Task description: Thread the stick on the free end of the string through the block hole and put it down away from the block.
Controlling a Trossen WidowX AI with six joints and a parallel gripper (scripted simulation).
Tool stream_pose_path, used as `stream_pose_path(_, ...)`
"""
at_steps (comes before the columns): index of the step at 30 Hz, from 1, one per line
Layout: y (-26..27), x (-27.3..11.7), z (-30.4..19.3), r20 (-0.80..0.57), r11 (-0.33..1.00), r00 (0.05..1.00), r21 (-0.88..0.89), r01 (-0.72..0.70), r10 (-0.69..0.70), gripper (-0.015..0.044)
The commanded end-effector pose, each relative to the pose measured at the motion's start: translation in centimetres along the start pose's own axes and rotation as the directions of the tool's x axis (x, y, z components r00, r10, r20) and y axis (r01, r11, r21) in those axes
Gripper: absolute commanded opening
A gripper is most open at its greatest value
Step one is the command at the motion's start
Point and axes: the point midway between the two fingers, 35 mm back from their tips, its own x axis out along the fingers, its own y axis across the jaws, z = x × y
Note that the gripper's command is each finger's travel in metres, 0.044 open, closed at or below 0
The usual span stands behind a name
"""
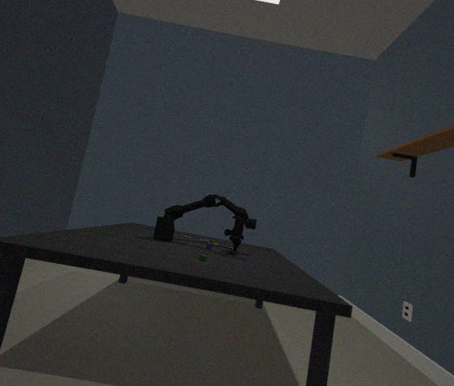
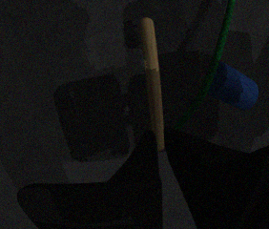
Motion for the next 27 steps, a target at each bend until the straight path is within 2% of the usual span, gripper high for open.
stream_pose_path(1, 0.1, 0.1, 0.2, -0.004, 1.000, 1.000, 0.001, -0.002, 0.002, 0.0000)
stream_pose_path(27, 0.1, 0.0, 2.8, -0.002, 1.000, 1.000, 0.002, -0.002, 0.002, 0.0000)
